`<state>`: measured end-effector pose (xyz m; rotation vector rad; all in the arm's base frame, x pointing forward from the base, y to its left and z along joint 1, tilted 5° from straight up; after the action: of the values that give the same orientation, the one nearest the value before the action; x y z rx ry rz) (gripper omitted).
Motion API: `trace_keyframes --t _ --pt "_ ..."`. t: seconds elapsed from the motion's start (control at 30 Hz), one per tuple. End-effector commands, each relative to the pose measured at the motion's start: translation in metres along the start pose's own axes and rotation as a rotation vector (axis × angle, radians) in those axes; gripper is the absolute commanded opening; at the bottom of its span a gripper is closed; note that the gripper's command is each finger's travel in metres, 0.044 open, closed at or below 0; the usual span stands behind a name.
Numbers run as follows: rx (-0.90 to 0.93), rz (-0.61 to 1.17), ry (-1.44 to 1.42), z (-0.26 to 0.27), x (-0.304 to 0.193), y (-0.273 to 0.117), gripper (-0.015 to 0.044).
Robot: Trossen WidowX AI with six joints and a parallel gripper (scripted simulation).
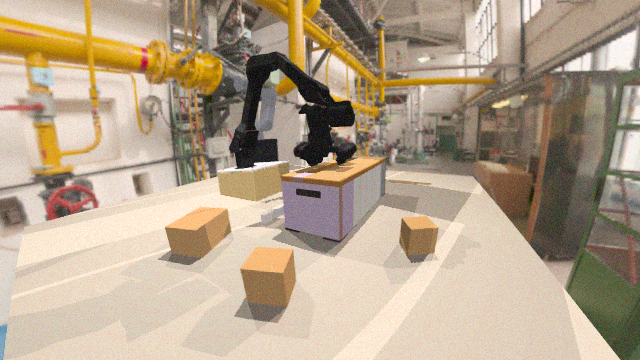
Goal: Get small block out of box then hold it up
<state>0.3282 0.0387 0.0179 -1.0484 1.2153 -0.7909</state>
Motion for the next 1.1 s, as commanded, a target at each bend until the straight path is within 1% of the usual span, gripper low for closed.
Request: trace_keyframes --t 0.0,0.67,1.07 --pt "0.001 0.001 0.001 0.001 -0.004 0.001 0.0400" --pt "0.002 0.002 0.001 0.005 -0.022 0.008 0.0400" --pt "0.002 0.005 0.001 0.011 -0.048 0.017 0.0400"
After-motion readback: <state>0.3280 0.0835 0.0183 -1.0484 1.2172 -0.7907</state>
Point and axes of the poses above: the point midway between the two fingers, 35 mm back from their tips, its own y axis out along the fingers, its own z axis across the jaws, x = y × z, the point moved 2 cm from there along -y, back along the fingers, and after that the axes turned 13 degrees about -y, right-handed, at the moved point
